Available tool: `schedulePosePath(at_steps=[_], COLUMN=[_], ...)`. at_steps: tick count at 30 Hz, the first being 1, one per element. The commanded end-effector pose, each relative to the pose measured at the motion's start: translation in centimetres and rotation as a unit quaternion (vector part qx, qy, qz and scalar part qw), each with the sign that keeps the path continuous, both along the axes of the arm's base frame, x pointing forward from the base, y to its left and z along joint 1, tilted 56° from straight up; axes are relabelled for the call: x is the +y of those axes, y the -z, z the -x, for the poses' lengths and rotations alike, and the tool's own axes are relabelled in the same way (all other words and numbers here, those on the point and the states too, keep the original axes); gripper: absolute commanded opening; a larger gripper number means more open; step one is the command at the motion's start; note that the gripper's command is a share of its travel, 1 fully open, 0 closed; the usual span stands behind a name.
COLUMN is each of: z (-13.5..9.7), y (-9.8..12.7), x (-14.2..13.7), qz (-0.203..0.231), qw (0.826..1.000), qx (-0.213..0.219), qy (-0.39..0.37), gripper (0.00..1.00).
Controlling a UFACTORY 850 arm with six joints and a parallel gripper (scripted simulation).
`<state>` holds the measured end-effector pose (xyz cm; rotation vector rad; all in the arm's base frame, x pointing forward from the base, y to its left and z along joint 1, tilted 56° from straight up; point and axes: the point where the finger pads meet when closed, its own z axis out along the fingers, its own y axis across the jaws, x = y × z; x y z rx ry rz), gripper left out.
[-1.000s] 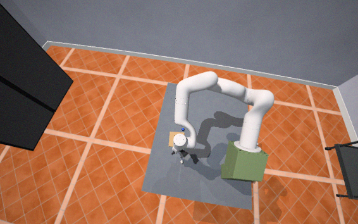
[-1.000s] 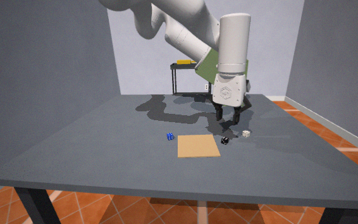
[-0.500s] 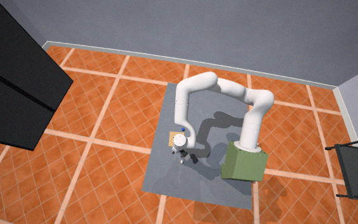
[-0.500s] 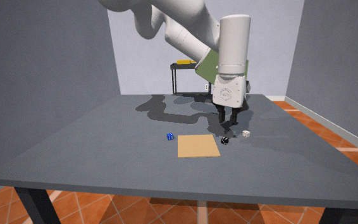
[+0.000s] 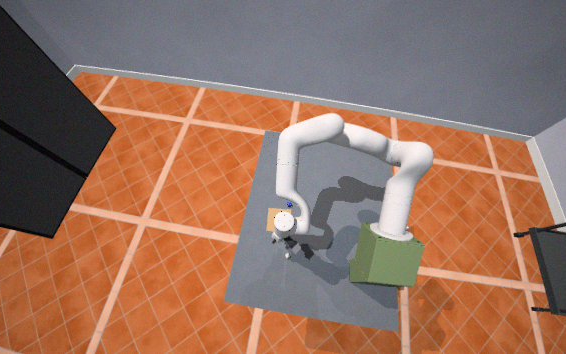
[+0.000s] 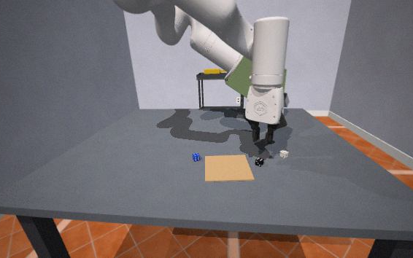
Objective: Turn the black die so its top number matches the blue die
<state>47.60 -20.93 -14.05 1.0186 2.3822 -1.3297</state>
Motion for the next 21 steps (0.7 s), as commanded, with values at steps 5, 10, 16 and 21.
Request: schedulePosePath(at_steps=[5, 10, 16, 21], z=[-0.07, -0.06, -0.01, 0.06], y=[-0.01, 0.05, 0.26, 0.57], x=[0.03, -0.06, -0.38, -0.82], qz=[0.0, 0.0, 0.0, 0.0], qw=[1.0, 1.0, 1.0, 1.0], qx=[-0.001, -0.001, -0.001, -0.001], qy=[0.0, 0.0, 0.0, 0.0], gripper=[0.36, 0.36, 0.36, 0.36])
